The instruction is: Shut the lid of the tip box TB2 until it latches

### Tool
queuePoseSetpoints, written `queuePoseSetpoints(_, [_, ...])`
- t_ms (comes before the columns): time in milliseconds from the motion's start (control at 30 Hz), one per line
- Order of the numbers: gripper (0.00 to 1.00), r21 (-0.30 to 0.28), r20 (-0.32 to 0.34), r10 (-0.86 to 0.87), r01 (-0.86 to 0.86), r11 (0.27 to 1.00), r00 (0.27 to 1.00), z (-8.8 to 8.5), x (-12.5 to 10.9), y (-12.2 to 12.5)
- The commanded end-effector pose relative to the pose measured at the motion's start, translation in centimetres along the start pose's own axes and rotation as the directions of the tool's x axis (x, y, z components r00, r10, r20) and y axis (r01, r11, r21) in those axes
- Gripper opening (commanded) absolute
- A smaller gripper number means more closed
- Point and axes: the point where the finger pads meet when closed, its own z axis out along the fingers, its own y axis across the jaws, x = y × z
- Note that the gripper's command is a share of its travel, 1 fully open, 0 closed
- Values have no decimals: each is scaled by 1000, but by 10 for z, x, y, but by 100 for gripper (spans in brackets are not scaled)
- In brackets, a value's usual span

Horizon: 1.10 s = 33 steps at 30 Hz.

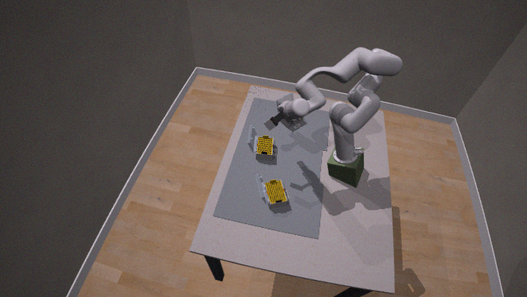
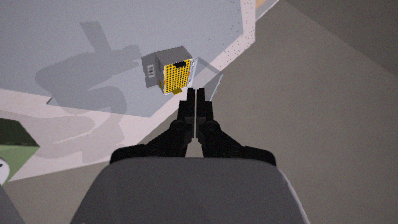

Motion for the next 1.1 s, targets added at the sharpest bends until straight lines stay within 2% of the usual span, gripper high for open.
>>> queuePoseSetpoints(0, [0,30,25,-19,19,999,999,7,-16,3])
queuePoseSetpoints(67, [0,67,56,-45,41,997,997,11,-26,3])
queuePoseSetpoints(133, [0,67,56,-45,41,997,997,13,-31,3])
queuePoseSetpoints(200, [0,105,82,-71,62,993,994,17,-40,2])
queuePoseSetpoints(367, [0,131,96,-88,75,989,991,20,-50,2])
queuePoseSetpoints(433, [0,183,118,-121,98,978,986,23,-60,1])
queuePoseSetpoints(567, [0,183,118,-121,98,978,986,26,-73,0])
queuePoseSetpoints(600, [0,211,127,-138,109,971,982,27,-78,0])
queuePoseSetpoints(667, [0,221,129,-144,113,969,981,29,-86,-1])
queuePoseSetpoints(700, [0,250,134,-162,124,960,978,30,-91,-2])
queuePoseSetpoints(767, [0,258,136,-167,128,958,977,31,-99,-3])
queuePoseSetpoints(800, [0,287,138,-184,138,948,973,32,-104,-4])
queuePoseSetpoints(933, [0,293,138,-188,141,946,973,32,-112,-5])
queuePoseSetpoints(1033, [0,355,132,-224,165,920,966,33,-127,-8])
queuePoseSetpoints(1067, [0,357,132,-225,166,919,965,33,-132,-9])
